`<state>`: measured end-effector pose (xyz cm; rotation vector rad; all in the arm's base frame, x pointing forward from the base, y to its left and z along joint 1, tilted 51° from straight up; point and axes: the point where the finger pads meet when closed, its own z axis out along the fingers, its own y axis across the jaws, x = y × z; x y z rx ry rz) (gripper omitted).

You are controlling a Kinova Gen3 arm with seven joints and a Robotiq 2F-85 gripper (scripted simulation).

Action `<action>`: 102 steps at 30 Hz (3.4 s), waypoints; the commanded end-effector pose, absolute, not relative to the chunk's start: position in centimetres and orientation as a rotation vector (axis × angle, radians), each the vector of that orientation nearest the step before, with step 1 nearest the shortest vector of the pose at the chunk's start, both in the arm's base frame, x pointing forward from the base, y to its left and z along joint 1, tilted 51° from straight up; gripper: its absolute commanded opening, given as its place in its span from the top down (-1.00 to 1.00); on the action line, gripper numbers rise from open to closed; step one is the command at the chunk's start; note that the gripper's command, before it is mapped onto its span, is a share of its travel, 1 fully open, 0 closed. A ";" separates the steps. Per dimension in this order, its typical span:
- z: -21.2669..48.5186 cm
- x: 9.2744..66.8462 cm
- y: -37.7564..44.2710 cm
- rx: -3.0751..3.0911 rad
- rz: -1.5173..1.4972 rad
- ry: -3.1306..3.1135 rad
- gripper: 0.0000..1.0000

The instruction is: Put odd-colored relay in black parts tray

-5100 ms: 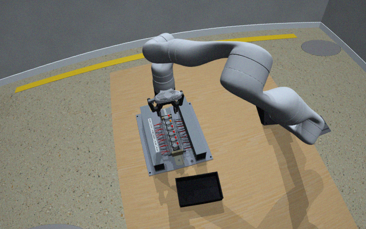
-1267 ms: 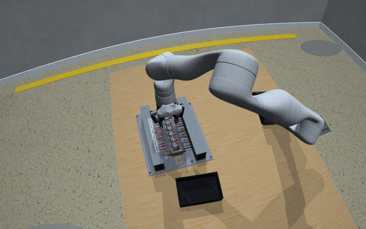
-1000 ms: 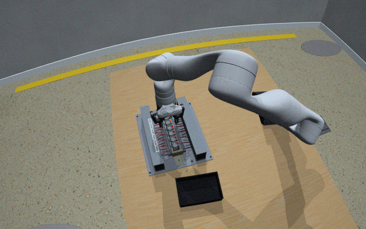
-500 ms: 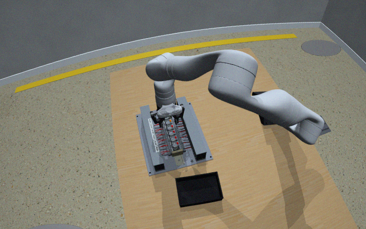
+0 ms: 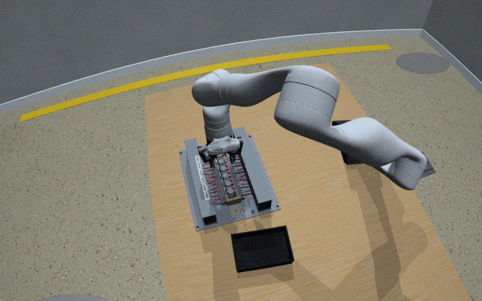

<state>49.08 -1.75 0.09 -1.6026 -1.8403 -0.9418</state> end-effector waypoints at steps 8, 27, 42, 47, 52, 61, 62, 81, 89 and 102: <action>0.1 49.1 -1.9 -1.605 -0.943 -1.841 1.00; 0.1 49.1 -1.9 -1.605 -0.943 -1.841 1.00; 0.1 49.1 -1.9 -1.605 -0.943 -1.841 1.00; 0.1 49.1 -1.9 -1.605 -0.943 -1.841 1.00; 0.1 49.1 -1.9 -1.605 -0.943 -1.841 1.00; 0.1 49.1 -1.9 -1.605 -0.943 -1.841 1.00; 0.1 49.1 -1.9 -1.605 -0.943 -1.841 1.00; 0.1 49.1 -1.9 -1.605 -0.943 -1.841 1.00; 0.1 49.1 -1.9 -1.605 -0.943 -1.841 1.00; 0.1 49.1 -1.9 -1.605 -0.943 -1.841 1.00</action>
